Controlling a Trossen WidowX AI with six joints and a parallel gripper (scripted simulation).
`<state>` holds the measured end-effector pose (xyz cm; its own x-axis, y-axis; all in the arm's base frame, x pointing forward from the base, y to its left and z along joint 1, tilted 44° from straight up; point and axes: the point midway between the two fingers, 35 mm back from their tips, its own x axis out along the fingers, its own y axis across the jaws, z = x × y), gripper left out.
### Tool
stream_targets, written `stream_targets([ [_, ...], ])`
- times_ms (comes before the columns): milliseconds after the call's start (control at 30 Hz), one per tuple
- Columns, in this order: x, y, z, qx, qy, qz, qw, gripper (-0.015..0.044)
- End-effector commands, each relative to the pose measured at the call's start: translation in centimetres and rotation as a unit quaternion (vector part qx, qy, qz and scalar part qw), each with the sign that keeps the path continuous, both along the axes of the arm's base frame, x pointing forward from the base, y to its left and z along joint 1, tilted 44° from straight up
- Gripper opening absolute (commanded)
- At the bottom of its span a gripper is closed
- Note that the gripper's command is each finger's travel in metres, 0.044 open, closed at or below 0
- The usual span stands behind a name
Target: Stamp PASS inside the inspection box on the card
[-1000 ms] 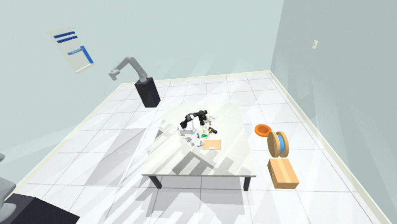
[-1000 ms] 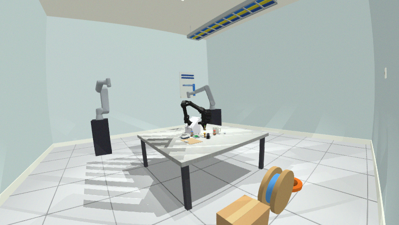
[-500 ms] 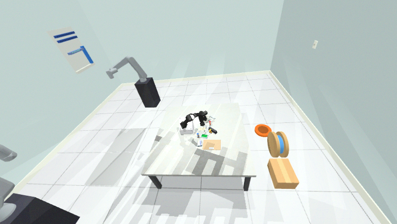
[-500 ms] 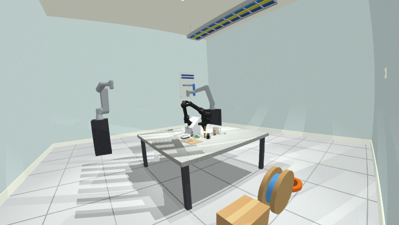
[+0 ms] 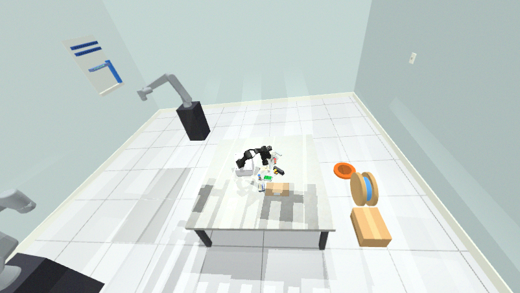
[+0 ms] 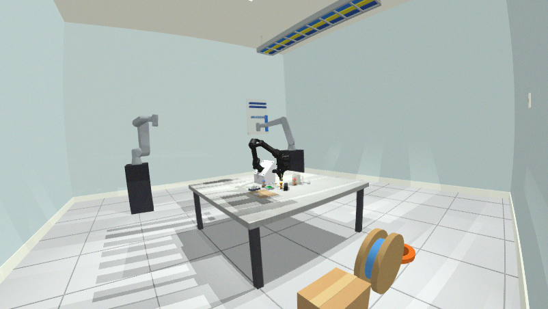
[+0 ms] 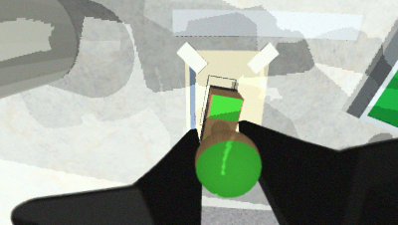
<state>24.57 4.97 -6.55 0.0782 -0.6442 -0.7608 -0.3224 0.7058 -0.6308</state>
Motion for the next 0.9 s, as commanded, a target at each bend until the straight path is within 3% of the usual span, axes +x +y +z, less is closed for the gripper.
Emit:
stream_targets([
  [0,-0.2,-0.5,-0.2,-0.004,0.003,0.001,1.0,0.0],
  [867,-0.1,-1.7,-1.4,-0.004,0.003,0.001,1.0,0.0],
])
